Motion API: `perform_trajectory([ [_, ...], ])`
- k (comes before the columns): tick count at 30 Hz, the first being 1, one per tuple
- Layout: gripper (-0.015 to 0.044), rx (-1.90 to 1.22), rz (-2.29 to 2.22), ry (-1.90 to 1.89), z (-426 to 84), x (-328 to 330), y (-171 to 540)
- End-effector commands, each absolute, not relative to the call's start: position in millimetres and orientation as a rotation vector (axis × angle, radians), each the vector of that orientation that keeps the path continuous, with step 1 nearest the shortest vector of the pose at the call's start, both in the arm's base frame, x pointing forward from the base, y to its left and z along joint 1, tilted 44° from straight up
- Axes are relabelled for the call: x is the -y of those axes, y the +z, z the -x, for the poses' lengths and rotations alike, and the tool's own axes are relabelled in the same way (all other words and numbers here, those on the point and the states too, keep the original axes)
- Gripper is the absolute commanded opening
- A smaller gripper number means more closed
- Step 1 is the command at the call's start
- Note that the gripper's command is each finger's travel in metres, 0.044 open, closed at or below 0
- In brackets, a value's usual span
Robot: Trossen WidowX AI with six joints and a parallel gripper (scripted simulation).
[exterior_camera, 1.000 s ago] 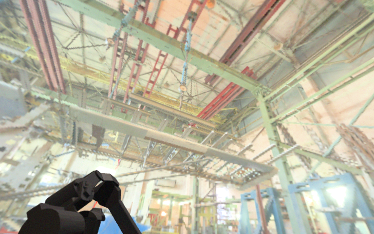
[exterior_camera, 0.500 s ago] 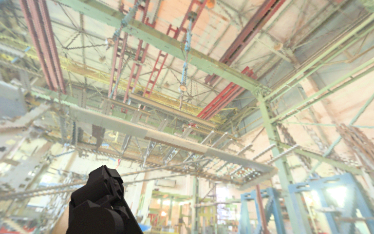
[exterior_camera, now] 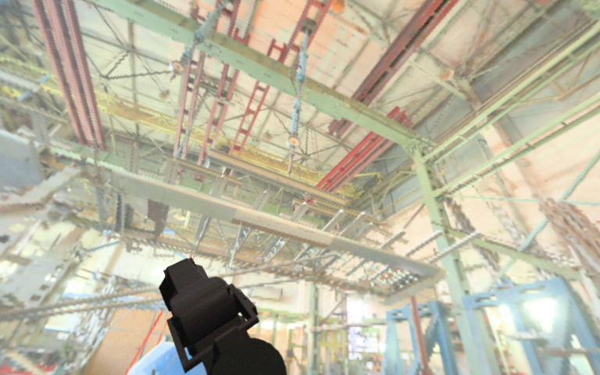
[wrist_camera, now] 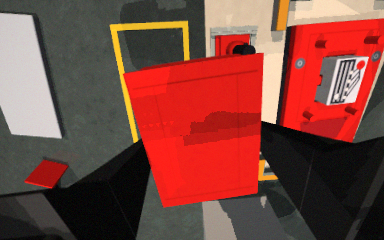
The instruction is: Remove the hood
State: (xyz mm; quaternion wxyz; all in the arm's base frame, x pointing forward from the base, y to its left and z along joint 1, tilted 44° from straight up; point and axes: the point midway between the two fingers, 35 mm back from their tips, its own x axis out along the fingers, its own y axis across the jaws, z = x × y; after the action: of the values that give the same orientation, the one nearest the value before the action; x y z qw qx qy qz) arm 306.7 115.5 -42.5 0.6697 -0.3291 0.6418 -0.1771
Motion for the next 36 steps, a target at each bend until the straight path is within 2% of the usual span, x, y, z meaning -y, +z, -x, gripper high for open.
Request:
perform_trajectory([
  [1,0.0000,-1.438,0.737,-0.404,-302.5,-126.8,-50.1],
  [11,0.0000,-1.417,0.734,-0.435,-287.5,-148.5,-74.2],
  [36,0.0000,-1.417,0.734,-0.435,-290.1,-140.8,-84.4],
])
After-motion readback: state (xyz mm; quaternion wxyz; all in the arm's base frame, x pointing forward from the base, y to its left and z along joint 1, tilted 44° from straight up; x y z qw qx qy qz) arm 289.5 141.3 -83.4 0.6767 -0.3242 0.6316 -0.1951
